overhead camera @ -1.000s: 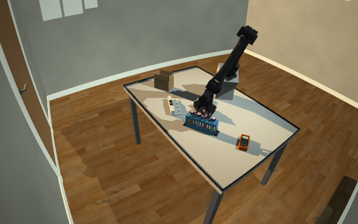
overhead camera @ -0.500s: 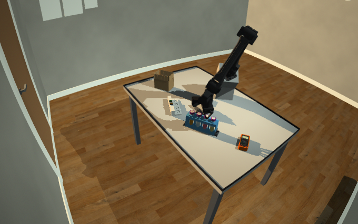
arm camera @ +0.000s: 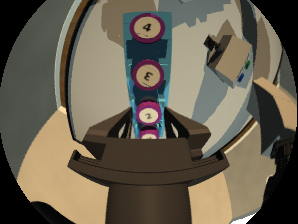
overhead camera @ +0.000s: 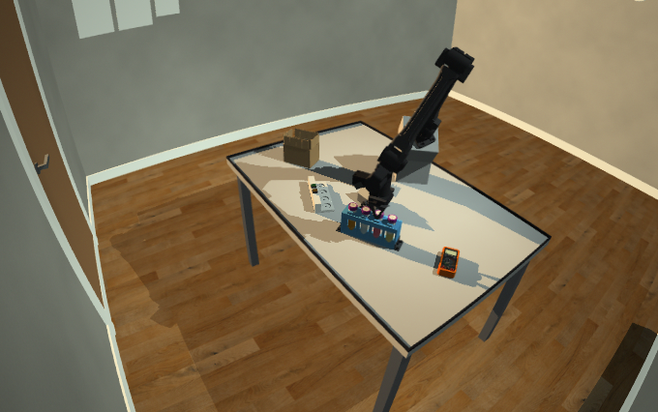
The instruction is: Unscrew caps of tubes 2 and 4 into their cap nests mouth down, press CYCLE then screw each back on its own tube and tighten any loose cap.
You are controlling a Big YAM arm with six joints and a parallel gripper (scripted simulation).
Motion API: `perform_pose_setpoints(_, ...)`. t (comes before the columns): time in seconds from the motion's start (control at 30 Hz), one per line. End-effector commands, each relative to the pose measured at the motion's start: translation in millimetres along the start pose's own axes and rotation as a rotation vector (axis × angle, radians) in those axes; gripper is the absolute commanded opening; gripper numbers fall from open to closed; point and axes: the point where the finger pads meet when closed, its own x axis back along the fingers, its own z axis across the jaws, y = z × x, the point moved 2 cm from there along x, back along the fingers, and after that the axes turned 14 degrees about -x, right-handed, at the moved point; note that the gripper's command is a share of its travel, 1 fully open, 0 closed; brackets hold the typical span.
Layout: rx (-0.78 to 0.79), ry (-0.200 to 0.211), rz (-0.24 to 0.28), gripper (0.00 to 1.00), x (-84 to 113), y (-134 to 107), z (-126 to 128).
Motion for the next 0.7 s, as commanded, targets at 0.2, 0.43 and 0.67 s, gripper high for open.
perform_pose_setpoints(0.2, -0.070, 0.014, -0.001, 0.00, 2.2, -0.5, 6.0)
perform_pose_setpoints(0.43, -0.070, 0.014, -0.001, 0.00, 2.2, -0.5, 6.0)
perform_pose_setpoints(0.67, 0.080, -0.005, -0.009, 0.00, -1.5, 4.8, -2.7)
